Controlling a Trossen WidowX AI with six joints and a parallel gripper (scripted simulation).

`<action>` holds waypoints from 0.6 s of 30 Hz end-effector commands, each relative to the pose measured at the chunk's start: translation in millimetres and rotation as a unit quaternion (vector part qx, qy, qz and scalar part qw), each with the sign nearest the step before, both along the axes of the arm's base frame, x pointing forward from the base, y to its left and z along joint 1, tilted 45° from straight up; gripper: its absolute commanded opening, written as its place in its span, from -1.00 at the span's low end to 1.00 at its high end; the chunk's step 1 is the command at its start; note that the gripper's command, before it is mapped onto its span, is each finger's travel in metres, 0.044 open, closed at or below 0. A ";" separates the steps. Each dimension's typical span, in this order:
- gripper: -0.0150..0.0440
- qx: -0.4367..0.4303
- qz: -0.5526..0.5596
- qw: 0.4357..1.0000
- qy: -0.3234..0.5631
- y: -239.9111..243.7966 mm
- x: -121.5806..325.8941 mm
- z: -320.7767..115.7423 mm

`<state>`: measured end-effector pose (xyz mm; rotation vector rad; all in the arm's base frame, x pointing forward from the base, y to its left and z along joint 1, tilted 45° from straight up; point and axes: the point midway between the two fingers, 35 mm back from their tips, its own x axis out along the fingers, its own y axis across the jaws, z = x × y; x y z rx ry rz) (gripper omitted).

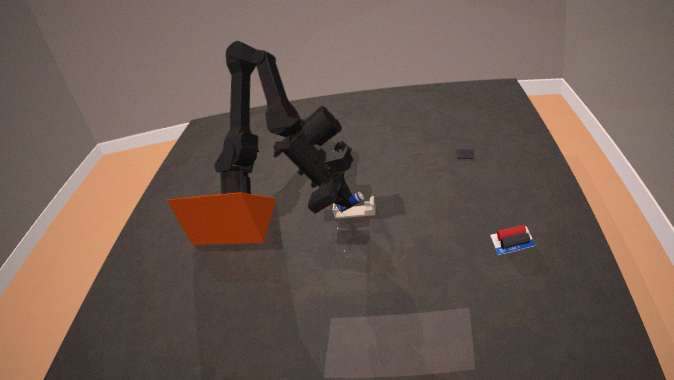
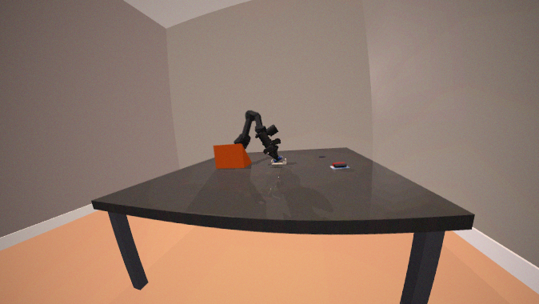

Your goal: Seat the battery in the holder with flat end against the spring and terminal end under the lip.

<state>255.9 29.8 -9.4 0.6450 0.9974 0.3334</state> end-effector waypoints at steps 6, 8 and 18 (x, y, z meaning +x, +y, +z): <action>-0.27 0.000 0.002 1.000 0.008 0.8 -3.8 -2.3; -0.27 0.000 0.002 1.000 0.008 0.9 -3.9 -2.4; -0.27 -0.003 0.016 1.000 0.025 1.0 -0.7 -4.6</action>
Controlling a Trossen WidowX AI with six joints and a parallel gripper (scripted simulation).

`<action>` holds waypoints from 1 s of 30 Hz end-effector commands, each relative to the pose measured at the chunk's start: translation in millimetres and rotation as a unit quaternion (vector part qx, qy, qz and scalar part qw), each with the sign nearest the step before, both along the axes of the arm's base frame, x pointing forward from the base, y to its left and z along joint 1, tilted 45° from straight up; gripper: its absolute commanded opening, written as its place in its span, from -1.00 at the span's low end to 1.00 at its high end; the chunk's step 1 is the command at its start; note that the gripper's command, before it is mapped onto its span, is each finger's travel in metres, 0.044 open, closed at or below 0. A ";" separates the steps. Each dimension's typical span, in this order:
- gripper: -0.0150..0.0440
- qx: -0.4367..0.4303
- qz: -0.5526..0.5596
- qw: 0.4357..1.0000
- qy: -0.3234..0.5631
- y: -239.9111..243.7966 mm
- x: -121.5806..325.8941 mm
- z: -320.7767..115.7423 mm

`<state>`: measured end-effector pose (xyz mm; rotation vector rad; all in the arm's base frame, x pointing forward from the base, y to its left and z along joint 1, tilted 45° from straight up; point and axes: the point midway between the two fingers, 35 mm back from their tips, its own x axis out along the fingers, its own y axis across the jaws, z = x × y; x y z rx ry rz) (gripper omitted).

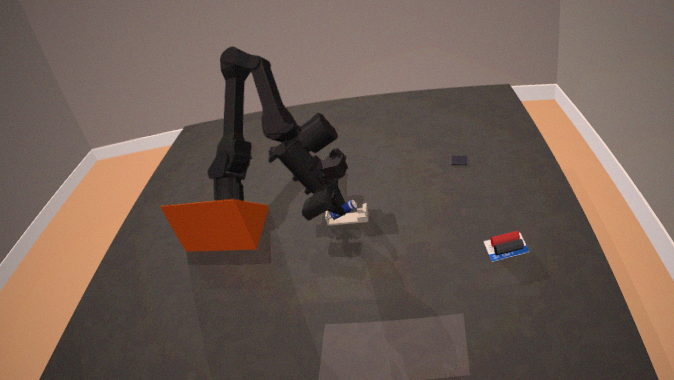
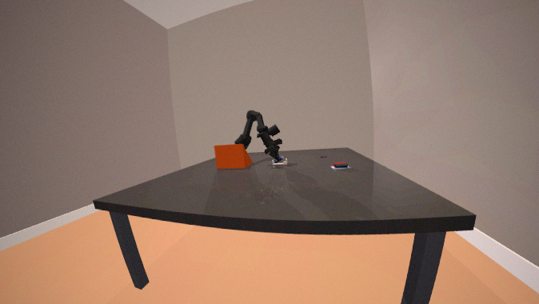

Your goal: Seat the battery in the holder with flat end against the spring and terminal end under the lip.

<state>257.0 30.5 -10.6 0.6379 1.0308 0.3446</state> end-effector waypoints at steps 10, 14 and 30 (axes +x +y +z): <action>-0.27 -0.005 0.022 0.999 0.032 0.7 1.7 -5.6; -0.27 -0.007 0.029 0.999 0.040 0.8 2.9 -6.4; -0.27 -0.010 0.058 0.996 0.071 1.9 7.2 -8.7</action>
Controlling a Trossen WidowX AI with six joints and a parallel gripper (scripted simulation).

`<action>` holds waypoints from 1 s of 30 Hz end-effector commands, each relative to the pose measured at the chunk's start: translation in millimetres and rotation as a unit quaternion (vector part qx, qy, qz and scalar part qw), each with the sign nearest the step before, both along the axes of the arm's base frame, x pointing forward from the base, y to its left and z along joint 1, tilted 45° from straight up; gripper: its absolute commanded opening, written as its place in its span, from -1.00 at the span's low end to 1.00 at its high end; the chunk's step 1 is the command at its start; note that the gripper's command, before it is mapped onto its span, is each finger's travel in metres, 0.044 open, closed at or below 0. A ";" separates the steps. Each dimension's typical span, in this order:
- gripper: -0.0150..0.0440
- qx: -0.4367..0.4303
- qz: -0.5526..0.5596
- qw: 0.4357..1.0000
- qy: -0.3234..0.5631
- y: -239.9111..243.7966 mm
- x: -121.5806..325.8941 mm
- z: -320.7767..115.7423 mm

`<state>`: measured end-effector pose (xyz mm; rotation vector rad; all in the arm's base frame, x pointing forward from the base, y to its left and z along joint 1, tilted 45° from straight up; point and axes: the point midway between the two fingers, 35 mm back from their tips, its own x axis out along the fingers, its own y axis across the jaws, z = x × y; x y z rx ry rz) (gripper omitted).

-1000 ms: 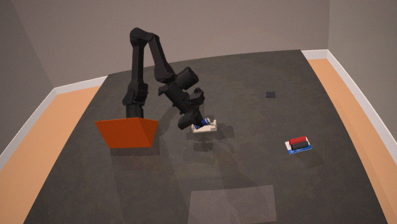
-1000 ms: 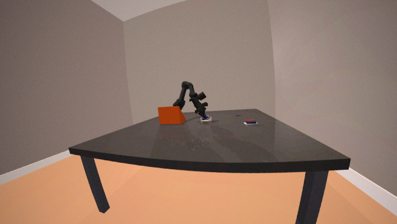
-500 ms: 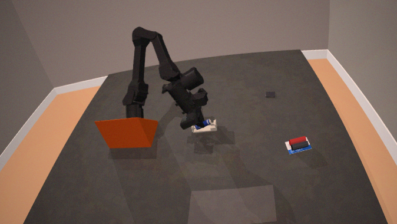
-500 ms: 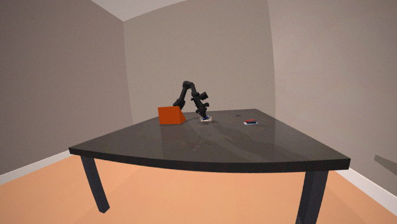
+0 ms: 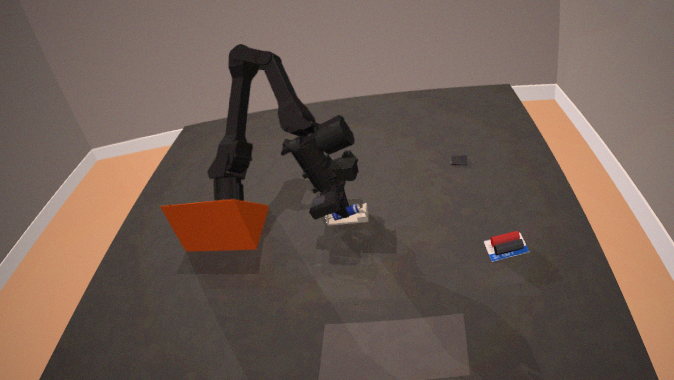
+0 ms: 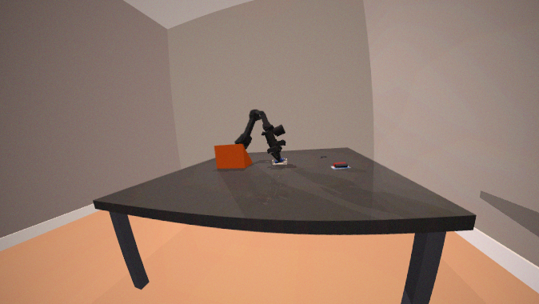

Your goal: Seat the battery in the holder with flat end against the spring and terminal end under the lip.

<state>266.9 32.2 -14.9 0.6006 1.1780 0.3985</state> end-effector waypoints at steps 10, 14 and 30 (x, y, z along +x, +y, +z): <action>-0.27 -0.007 0.025 0.999 0.033 0.9 -0.5 -5.1; -0.27 -0.007 0.033 0.999 0.041 1.3 0.1 -5.2; -0.27 -0.008 0.067 0.995 0.073 3.2 1.5 -4.7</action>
